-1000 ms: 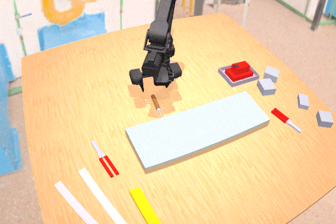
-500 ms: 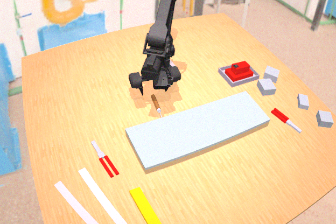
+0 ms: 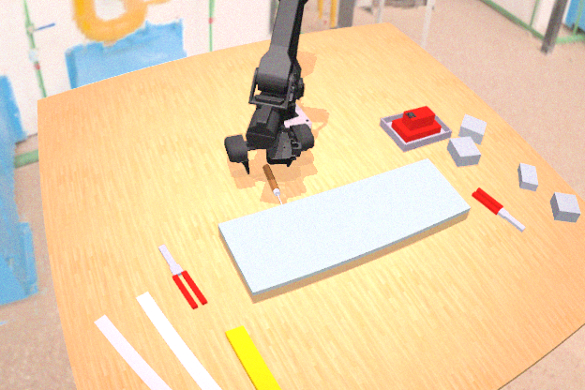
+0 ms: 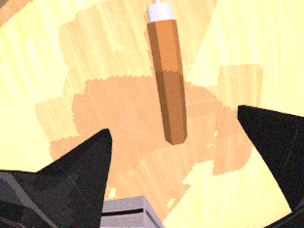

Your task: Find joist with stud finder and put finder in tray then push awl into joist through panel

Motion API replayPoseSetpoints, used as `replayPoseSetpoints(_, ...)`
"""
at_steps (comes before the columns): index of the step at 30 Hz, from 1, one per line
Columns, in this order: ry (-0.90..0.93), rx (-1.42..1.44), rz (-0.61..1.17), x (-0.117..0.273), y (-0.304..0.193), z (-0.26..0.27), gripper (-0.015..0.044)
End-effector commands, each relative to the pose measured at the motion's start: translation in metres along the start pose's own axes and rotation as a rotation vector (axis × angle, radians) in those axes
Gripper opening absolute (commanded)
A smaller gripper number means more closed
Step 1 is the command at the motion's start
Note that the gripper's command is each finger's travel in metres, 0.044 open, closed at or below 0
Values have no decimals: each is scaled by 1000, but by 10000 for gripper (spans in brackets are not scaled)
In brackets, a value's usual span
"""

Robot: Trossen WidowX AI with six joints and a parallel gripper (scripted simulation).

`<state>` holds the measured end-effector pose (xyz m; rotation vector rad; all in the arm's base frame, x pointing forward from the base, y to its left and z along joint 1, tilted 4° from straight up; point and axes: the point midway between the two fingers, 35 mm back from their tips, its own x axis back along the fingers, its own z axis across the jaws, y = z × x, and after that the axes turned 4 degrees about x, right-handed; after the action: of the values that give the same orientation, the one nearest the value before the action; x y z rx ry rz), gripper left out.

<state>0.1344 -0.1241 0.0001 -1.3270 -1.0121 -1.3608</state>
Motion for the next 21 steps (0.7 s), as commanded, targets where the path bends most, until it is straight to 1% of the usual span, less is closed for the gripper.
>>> replayPoseSetpoints(1,3,-4,12,-9,-3,1,440)
replayPoseSetpoints(9,3,-4,12,-12,-3,2,440)
replayPoseSetpoints(21,3,-4,12,-12,-3,2,125)
